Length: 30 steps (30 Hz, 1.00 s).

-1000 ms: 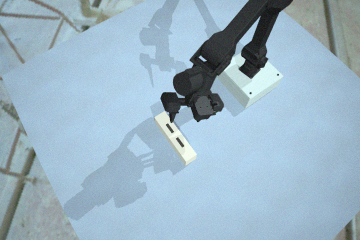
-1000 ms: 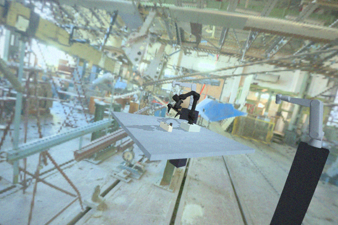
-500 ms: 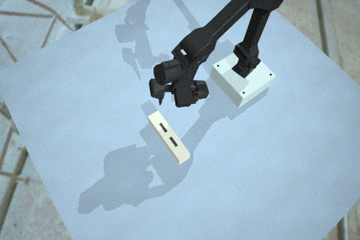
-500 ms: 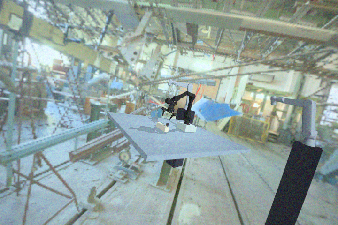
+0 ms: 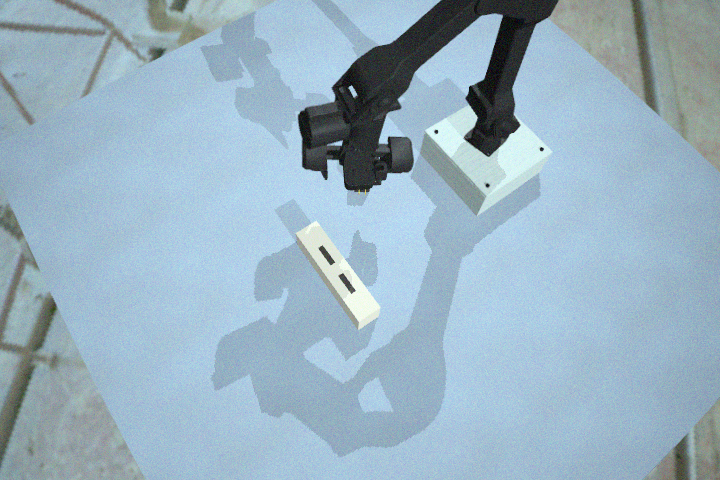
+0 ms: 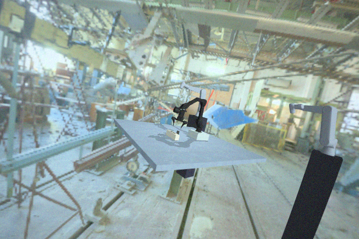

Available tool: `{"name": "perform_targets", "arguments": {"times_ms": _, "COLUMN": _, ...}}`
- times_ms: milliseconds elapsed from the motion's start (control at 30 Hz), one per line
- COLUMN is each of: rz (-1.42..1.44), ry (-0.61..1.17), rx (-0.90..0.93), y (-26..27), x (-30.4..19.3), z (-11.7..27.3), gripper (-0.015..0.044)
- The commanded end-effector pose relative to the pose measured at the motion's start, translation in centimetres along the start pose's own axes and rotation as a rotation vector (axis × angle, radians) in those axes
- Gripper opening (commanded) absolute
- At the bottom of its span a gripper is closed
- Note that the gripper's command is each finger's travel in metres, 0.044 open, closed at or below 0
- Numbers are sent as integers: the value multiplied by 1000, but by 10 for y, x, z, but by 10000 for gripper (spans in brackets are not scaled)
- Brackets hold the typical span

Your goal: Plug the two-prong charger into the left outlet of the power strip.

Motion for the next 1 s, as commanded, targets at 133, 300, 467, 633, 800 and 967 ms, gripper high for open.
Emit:
{"name": "perform_targets", "arguments": {"times_ms": 133, "rz": -49, "ry": 60, "rx": 103, "y": 16, "x": -33, "z": -14, "gripper": 440}}
{"name": "perform_targets", "arguments": {"times_ms": 300, "rz": -65, "ry": 73, "rx": 132, "y": 22, "x": -41, "z": -17, "gripper": 440}}
{"name": "perform_targets", "arguments": {"times_ms": 467, "rz": -65, "ry": 73, "rx": 132, "y": 22, "x": -41, "z": -21, "gripper": 440}}
{"name": "perform_targets", "arguments": {"times_ms": 633, "rz": -65, "ry": 73, "rx": 132, "y": 24, "x": -41, "z": -30, "gripper": 440}}
{"name": "perform_targets", "arguments": {"times_ms": 800, "rz": -65, "ry": 73, "rx": 132, "y": 24, "x": -40, "z": -34, "gripper": 440}}
{"name": "perform_targets", "arguments": {"times_ms": 967, "rz": -65, "ry": 73, "rx": 132, "y": 24, "x": -40, "z": -42, "gripper": 440}}
Point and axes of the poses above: the point midway between the two fingers, 35 mm back from their tips, its own z axis back along the fingers, its own y axis across the jaws, x = y × z, the point moved 5 cm from there along z, back along the fingers, and after that the axes turned 6 degrees about z, right-handed, at the moved point
